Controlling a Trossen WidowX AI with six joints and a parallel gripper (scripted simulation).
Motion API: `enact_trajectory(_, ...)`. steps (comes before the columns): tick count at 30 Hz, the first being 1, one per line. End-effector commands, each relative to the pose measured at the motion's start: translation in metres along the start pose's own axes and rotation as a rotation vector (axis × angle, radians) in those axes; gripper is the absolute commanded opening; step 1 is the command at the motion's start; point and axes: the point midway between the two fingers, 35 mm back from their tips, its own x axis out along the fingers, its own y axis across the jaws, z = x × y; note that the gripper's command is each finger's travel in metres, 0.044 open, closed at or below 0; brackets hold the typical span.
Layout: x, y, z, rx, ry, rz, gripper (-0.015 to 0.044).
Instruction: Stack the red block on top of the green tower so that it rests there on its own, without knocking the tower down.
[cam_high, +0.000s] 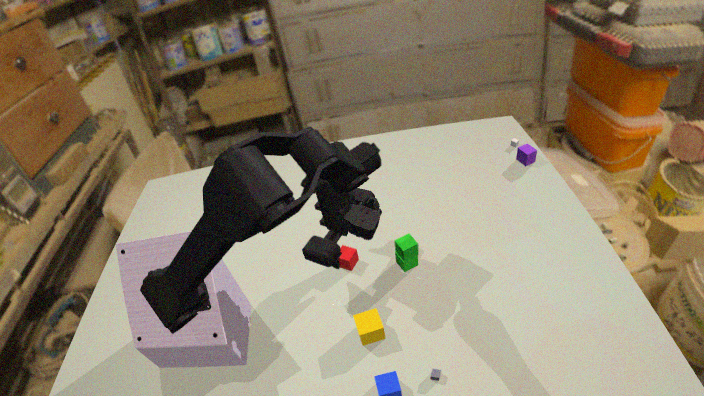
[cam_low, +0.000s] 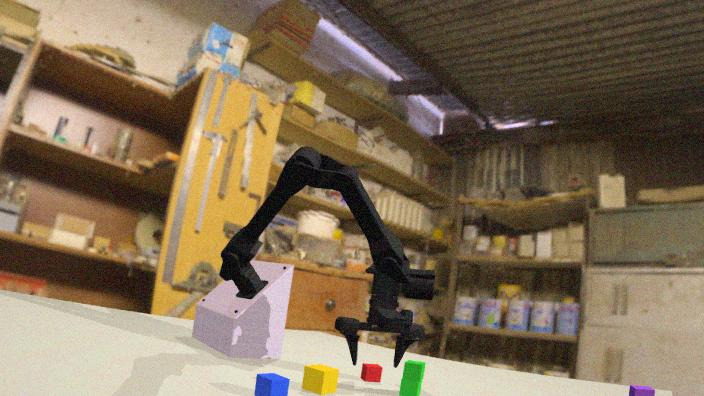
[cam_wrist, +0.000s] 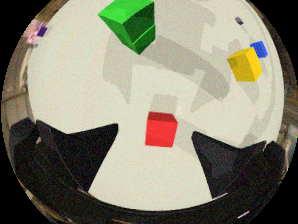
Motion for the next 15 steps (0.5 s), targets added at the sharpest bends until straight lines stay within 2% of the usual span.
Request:
enact_trajectory(1,0.011,-0.004,-0.003,-0.012,-0.001,-0.015,0.0440)
enact_trajectory(15,0.025,-0.006,-0.003,-0.012,-0.001,-0.016,0.0440)
